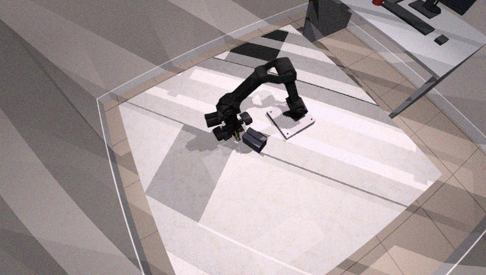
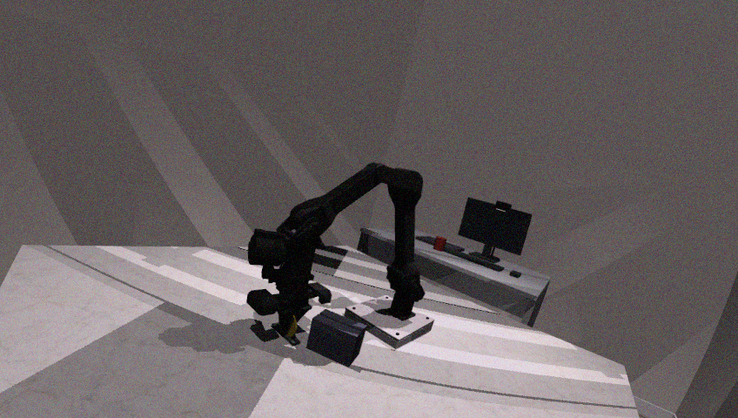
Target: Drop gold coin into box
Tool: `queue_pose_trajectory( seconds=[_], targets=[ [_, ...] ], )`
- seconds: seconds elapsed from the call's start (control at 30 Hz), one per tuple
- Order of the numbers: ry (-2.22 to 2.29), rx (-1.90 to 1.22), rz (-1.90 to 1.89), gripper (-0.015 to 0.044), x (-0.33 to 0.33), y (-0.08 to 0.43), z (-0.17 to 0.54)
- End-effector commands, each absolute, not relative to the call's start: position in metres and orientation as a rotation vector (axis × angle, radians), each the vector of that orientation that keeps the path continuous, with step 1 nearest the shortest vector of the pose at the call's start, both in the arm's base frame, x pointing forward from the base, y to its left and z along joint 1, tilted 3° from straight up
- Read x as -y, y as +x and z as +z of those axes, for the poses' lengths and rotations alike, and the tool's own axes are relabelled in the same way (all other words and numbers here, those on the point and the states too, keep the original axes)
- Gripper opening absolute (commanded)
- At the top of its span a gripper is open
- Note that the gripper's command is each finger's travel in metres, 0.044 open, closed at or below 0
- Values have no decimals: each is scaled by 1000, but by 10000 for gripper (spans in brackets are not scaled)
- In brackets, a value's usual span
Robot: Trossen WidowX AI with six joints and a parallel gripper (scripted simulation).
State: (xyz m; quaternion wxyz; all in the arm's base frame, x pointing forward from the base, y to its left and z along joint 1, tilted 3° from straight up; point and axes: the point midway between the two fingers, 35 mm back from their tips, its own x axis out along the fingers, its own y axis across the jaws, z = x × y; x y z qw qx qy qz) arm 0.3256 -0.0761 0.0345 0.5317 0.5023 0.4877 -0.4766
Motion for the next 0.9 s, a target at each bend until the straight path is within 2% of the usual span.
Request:
queue_pose_trajectory(
  seconds=[0.0, 0.87],
  targets=[
    [1204, -1163, -1138, 0, 76, 326, 34],
    [1210, -1151, -1111, 0, 77, 330, 73]
  ],
)
